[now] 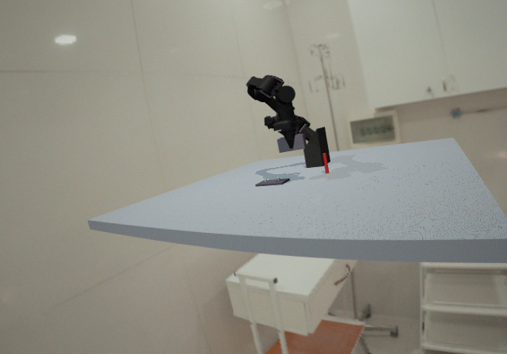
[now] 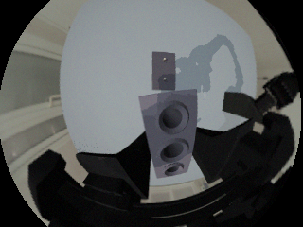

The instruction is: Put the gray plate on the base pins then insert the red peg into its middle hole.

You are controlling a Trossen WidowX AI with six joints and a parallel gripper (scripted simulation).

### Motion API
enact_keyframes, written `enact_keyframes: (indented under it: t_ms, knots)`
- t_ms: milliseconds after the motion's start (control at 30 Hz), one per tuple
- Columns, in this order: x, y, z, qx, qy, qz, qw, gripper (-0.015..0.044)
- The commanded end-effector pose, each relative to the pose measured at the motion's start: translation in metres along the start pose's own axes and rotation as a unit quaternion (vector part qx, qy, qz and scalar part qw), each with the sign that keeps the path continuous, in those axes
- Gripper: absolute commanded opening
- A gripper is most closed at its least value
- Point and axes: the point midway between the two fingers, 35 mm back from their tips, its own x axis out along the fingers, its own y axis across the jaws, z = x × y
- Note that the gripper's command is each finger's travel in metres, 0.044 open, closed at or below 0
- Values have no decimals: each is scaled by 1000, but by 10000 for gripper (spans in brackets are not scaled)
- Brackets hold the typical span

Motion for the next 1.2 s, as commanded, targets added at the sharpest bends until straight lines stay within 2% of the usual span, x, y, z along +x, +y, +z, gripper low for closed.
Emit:
enact_keyframes:
  t_ms: [0,1167]
  knots:
    - [5,-1,11,4,-1,2,1000,0]
    - [60,-34,106,71,-8,1,997,0]
